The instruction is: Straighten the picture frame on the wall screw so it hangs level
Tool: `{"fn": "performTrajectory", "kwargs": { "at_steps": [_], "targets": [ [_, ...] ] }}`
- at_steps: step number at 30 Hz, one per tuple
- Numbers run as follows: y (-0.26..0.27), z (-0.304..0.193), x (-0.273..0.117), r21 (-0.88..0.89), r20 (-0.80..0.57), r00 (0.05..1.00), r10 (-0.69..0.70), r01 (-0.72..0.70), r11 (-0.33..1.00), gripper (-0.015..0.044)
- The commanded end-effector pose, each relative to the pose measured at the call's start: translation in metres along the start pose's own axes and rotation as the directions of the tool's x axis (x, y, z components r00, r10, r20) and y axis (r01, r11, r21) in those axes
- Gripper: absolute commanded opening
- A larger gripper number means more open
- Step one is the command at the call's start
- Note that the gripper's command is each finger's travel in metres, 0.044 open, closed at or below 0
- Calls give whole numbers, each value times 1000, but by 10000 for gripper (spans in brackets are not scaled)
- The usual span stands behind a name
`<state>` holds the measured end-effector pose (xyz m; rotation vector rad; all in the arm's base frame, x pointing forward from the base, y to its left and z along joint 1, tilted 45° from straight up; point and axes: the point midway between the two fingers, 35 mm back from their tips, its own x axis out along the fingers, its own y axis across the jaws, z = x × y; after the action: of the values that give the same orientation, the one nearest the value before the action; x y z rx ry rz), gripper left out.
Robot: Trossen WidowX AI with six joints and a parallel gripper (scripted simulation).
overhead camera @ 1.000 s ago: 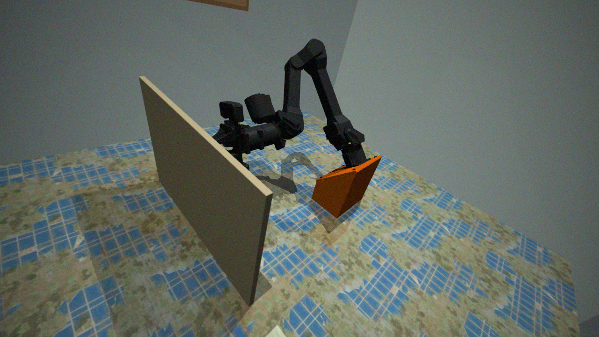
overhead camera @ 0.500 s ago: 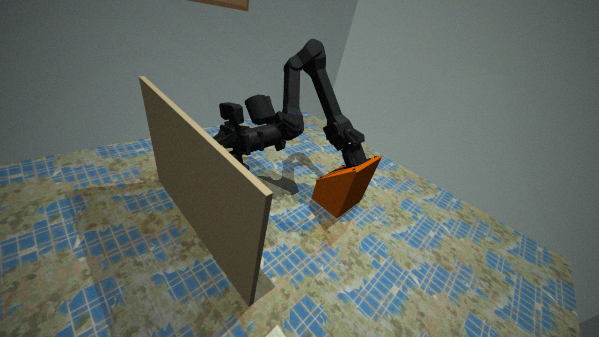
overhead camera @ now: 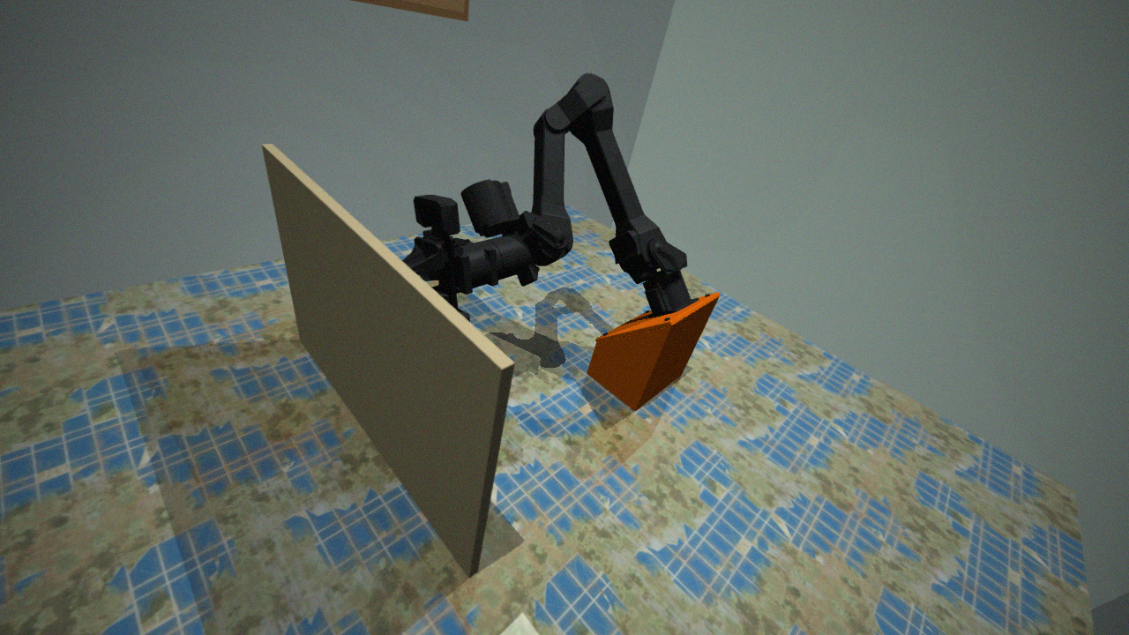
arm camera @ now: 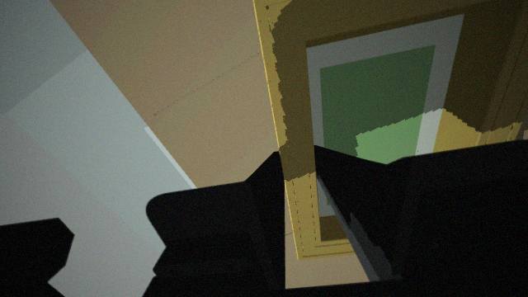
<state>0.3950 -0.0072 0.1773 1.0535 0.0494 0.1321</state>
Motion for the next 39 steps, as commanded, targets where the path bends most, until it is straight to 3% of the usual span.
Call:
{"fn": "performTrajectory", "kwargs": {
  "at_steps": [1,39],
  "targets": [
    [0,0,0,-2,2,1000,1,-1,1000,0],
    [0,-1,0,-198,2,1000,1,-1,980,0]
  ]
}}
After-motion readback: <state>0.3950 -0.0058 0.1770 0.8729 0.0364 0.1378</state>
